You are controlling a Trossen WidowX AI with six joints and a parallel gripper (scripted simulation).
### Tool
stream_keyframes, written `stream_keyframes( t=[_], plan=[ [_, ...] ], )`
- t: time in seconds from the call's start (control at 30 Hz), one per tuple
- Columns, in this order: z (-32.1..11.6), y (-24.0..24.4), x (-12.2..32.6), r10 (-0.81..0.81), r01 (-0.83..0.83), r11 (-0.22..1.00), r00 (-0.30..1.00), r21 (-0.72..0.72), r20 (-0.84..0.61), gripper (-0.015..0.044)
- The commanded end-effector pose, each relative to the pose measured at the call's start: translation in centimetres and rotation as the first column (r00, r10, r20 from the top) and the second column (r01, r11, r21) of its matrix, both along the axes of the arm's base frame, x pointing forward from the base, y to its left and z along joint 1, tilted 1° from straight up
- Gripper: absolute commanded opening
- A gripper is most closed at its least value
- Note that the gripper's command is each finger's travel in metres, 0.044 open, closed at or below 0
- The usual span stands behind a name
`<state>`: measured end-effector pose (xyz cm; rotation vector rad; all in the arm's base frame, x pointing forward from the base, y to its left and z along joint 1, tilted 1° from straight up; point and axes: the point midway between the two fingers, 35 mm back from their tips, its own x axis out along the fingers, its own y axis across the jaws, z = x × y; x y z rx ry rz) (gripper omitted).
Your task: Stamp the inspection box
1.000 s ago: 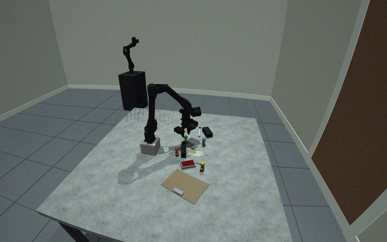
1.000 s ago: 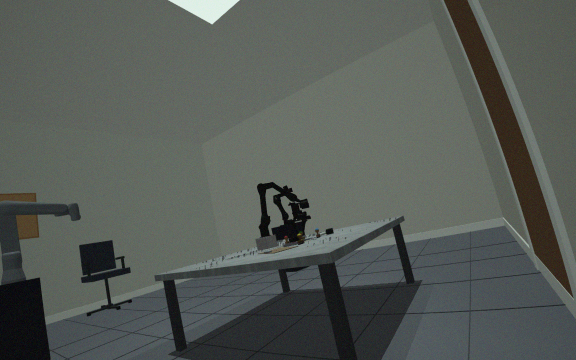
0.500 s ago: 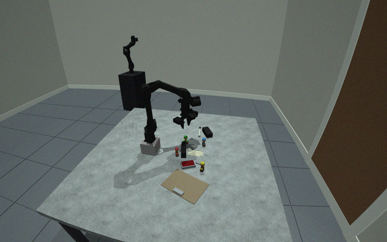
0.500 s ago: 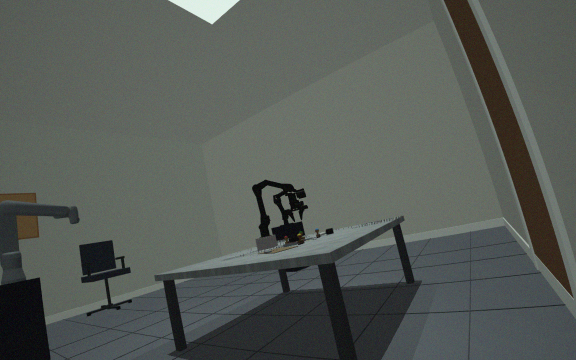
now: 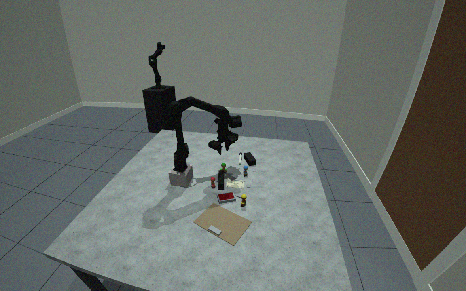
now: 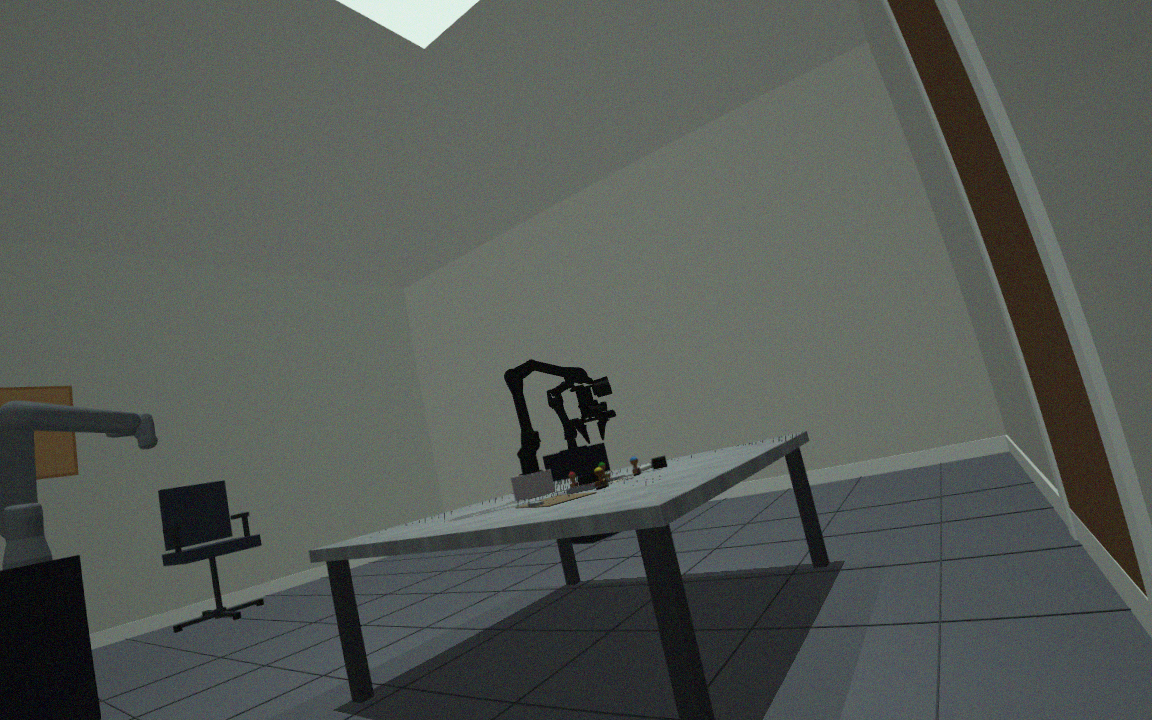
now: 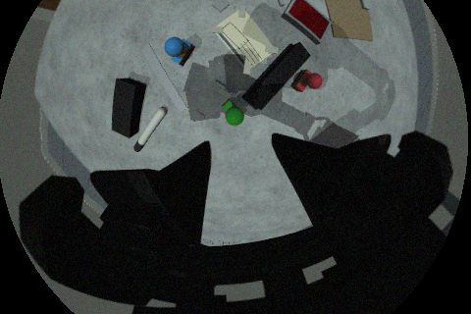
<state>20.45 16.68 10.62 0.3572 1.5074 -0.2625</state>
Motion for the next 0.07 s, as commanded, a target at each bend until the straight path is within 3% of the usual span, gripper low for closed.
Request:
stream_keyframes(
  t=[0.0,0.03],
  plan=[
    [0.0,0.0,0.0,0.0,0.0,1.0,1.0,0.0,0.0,0.0265],
    [0.0,0.0,0.0,0.0,0.0,1.0,1.0,0.0,0.0,0.0265]
  ],
)
